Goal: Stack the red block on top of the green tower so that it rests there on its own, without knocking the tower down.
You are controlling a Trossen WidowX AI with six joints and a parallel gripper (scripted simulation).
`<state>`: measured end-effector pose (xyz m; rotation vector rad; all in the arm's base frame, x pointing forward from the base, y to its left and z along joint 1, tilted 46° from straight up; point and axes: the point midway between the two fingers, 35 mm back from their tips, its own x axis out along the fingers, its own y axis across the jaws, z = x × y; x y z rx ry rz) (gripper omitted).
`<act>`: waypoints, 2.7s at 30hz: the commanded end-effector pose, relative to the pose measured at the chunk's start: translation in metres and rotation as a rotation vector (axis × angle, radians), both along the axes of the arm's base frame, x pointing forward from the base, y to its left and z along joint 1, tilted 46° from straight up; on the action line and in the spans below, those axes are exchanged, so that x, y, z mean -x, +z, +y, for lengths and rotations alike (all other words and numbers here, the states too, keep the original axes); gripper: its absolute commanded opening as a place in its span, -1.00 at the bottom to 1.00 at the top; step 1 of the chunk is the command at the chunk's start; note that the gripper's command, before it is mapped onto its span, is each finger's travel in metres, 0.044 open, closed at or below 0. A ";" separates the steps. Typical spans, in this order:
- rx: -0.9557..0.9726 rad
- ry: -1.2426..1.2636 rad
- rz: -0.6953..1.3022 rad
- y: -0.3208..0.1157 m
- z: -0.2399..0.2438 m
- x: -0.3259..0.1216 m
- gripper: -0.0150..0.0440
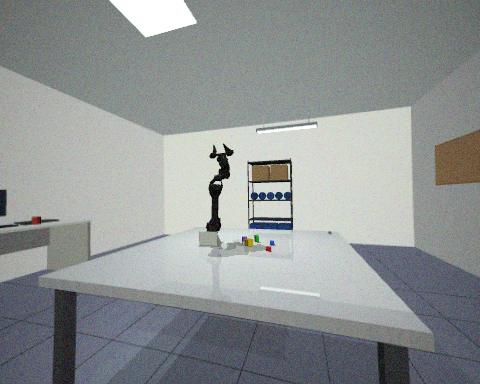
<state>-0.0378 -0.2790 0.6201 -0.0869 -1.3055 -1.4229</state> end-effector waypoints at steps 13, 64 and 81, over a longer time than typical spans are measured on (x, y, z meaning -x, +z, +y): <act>0.473 -0.124 -0.011 0.062 0.149 0.041 1.00; 1.644 0.576 1.412 -0.129 0.503 -0.399 1.00; 1.019 1.301 2.144 -0.329 0.390 -0.527 1.00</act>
